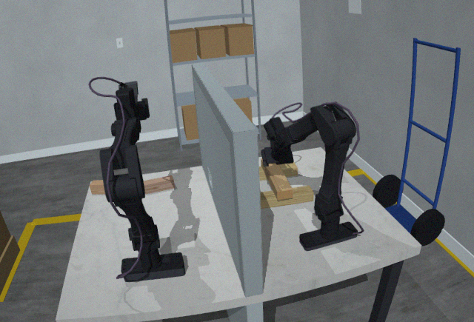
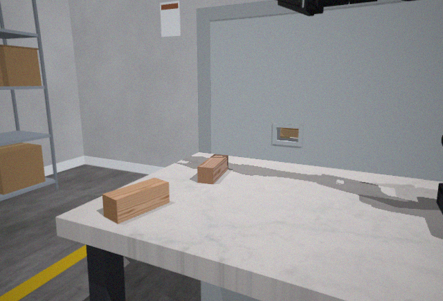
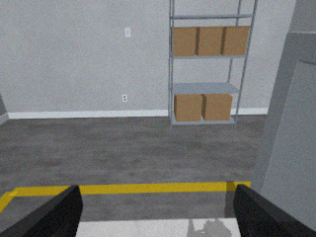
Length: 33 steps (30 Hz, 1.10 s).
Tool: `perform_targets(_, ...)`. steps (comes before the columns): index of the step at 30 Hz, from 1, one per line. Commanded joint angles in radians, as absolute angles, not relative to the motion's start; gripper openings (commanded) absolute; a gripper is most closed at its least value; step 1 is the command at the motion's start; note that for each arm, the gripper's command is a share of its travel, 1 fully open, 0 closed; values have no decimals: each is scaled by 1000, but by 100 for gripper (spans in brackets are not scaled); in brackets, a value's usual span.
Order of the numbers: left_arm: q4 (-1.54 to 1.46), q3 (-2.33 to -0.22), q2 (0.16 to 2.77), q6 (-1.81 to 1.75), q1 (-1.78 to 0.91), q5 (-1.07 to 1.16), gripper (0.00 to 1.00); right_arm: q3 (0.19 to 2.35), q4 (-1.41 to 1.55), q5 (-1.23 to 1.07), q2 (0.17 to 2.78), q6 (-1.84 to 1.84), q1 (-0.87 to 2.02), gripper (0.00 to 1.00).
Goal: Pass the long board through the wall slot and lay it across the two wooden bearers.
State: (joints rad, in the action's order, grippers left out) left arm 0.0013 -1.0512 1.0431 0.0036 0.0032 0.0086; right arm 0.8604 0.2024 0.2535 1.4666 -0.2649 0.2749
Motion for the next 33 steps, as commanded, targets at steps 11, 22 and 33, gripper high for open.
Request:
perform_targets(11,70,-1080,1044,-4,0,-3,78,895,314,254,1408,-276,264,78)
perform_targets(22,69,-1068,1061,-7,-7,-7,78,952,165,205,1304,-189,221,78)
perform_targets(33,50,-1075,1053,-7,-13,-11,78,1003,58,87,1175,-71,114,78)
